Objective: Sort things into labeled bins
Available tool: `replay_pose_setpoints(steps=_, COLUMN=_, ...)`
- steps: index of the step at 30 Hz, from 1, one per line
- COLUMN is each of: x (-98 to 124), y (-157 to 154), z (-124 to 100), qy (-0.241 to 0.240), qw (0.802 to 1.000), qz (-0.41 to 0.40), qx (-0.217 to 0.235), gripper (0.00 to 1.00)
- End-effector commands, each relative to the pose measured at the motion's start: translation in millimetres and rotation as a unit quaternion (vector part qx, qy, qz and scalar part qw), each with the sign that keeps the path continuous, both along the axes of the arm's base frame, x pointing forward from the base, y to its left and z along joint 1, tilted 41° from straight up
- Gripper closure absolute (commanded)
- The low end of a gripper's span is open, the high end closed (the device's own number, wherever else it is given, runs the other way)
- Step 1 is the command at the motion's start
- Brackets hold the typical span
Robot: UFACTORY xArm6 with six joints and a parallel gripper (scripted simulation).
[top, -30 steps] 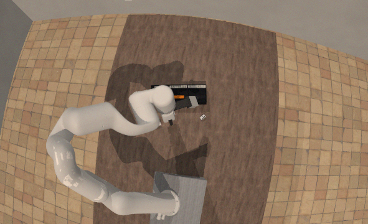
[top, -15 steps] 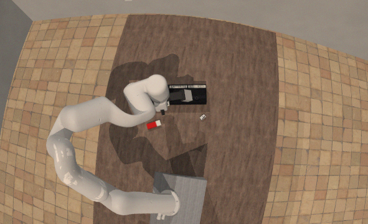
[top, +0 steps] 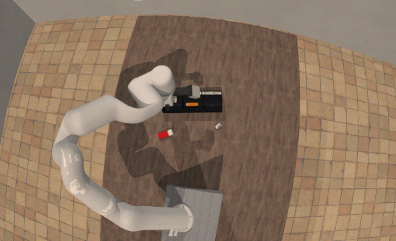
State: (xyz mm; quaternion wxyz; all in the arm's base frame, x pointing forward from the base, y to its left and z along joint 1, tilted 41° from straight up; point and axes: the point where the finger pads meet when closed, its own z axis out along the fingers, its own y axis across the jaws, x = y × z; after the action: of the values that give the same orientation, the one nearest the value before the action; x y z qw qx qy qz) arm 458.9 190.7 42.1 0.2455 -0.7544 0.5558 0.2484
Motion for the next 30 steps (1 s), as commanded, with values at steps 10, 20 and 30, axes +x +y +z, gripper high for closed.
replay_pose_setpoints(steps=10, x=-1.5, y=-2.6, z=-0.8, qy=0.001, qw=1.000, qz=0.000, qx=-0.001, gripper=1.00)
replay_pose_setpoints(steps=20, x=-3.2, y=7.7, z=-12.9, qy=0.001, qw=1.000, qz=0.000, qx=-0.001, gripper=1.00)
replay_pose_setpoints(steps=30, x=-5.3, y=20.7, z=-28.0, qy=0.001, qw=1.000, qz=0.000, qx=-0.001, gripper=1.00)
